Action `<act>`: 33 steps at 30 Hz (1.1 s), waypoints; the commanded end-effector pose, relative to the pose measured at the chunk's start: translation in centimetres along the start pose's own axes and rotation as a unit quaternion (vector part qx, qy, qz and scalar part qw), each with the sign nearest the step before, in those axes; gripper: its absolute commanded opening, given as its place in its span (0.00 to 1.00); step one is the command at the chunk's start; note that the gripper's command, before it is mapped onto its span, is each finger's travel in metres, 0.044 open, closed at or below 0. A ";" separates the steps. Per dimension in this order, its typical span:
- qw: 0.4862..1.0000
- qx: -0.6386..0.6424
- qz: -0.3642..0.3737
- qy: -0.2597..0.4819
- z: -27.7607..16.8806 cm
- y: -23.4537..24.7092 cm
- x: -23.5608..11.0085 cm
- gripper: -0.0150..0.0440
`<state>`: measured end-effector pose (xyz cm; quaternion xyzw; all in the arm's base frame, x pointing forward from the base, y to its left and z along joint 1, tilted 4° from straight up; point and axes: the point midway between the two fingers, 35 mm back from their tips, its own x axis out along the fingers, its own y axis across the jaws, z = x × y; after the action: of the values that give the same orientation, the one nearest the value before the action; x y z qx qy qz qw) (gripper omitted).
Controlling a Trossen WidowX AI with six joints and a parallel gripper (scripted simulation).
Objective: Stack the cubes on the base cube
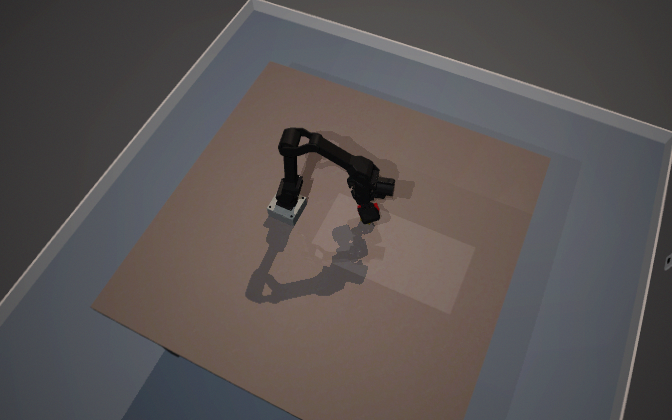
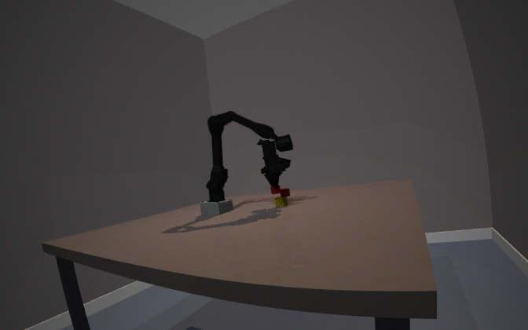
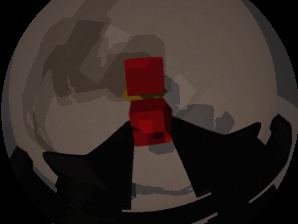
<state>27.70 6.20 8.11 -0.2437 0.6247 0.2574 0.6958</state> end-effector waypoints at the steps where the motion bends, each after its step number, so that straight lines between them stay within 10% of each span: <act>1: 1.000 -0.001 0.002 0.007 -0.2 0.0 1.4 0.43; 33: 1.000 -0.001 0.002 0.007 -0.2 0.0 1.7 0.43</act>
<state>27.66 6.23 6.55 -0.2434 0.6293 0.2586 0.6913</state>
